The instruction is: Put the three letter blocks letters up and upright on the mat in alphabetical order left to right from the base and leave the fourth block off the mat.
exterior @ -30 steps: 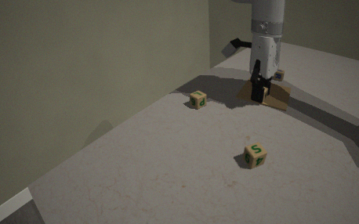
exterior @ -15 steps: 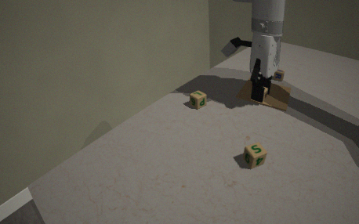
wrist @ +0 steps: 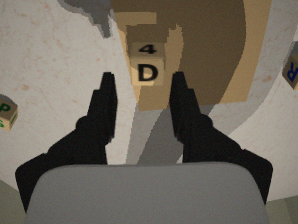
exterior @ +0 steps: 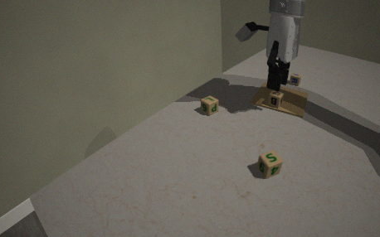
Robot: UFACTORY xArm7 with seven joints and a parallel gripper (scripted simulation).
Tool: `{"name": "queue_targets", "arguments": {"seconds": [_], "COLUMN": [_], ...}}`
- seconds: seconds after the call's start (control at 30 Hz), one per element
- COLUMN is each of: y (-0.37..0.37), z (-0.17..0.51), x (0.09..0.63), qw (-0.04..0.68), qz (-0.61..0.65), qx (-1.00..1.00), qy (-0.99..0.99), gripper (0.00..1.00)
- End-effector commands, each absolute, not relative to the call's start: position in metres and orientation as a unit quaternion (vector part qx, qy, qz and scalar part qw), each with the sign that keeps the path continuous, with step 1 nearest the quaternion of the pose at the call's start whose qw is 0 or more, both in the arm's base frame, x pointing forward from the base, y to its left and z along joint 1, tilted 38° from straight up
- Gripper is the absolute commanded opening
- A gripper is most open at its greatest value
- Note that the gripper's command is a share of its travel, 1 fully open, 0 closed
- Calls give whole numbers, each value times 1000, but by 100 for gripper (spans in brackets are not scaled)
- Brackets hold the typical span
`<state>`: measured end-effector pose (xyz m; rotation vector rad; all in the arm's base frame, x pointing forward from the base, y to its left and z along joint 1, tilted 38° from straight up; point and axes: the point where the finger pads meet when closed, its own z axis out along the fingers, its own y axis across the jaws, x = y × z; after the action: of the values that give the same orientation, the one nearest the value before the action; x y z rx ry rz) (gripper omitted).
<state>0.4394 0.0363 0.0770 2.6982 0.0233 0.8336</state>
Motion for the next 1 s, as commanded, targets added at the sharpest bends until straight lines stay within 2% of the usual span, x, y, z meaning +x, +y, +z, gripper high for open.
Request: {"name": "queue_targets", "arguments": {"seconds": [0.0, 0.37, 0.4, 0.97], "y": [45, 49, 49, 49], "z": [102, 112, 112, 112], "x": [423, 416, 416, 416], "qw": [177, 177, 177, 177], "qz": [277, 277, 277, 277], "qx": [945, 945, 945, 945], "qy": [1, 1, 1, 1], "gripper": [47, 47, 100, 100]}}
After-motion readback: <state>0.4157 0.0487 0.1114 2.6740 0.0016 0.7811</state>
